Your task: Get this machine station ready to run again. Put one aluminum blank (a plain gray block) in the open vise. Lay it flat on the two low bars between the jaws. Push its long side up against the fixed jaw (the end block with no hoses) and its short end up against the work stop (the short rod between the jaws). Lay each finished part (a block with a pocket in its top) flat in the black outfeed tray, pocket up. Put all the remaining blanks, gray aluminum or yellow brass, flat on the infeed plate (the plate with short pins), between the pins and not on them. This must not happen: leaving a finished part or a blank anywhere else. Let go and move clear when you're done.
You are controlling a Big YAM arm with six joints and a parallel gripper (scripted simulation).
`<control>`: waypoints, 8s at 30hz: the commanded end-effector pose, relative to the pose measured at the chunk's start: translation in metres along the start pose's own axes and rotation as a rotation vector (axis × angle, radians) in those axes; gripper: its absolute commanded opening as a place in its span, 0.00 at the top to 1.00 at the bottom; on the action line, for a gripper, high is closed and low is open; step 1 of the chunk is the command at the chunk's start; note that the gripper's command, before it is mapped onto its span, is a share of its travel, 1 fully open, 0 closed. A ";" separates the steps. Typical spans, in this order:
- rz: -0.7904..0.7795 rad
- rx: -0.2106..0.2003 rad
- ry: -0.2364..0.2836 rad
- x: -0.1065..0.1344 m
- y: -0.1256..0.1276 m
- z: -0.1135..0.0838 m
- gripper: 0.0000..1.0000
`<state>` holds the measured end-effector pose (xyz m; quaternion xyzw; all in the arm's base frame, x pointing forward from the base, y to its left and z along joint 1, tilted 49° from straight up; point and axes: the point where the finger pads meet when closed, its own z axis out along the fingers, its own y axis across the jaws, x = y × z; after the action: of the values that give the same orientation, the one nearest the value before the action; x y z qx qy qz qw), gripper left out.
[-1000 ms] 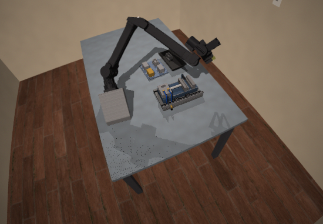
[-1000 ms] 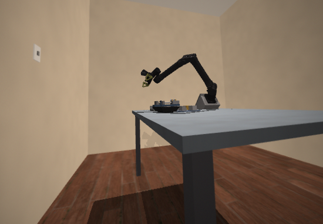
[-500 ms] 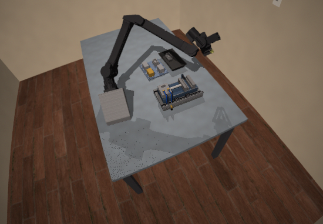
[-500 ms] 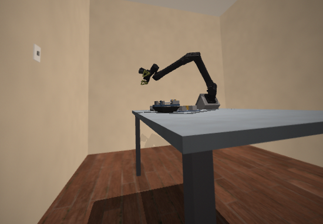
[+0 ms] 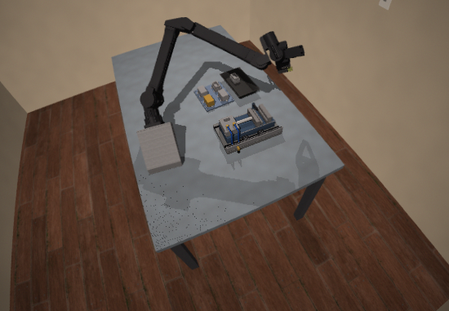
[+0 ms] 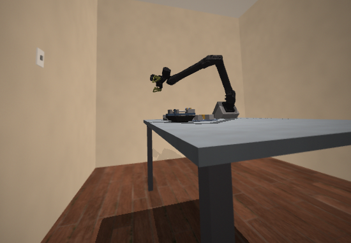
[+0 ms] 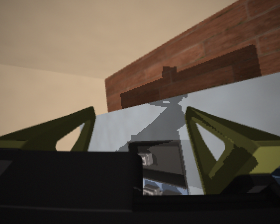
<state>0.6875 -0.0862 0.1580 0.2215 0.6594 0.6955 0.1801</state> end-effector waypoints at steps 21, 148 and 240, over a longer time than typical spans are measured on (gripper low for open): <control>0.401 0.229 -0.050 0.083 0.050 0.071 0.00; 1.016 0.990 -0.034 0.385 0.067 0.008 0.36; 1.020 0.994 -0.038 0.437 -0.028 0.087 0.36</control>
<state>0.3711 0.2184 0.1697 0.5748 0.7043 0.3145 -0.2732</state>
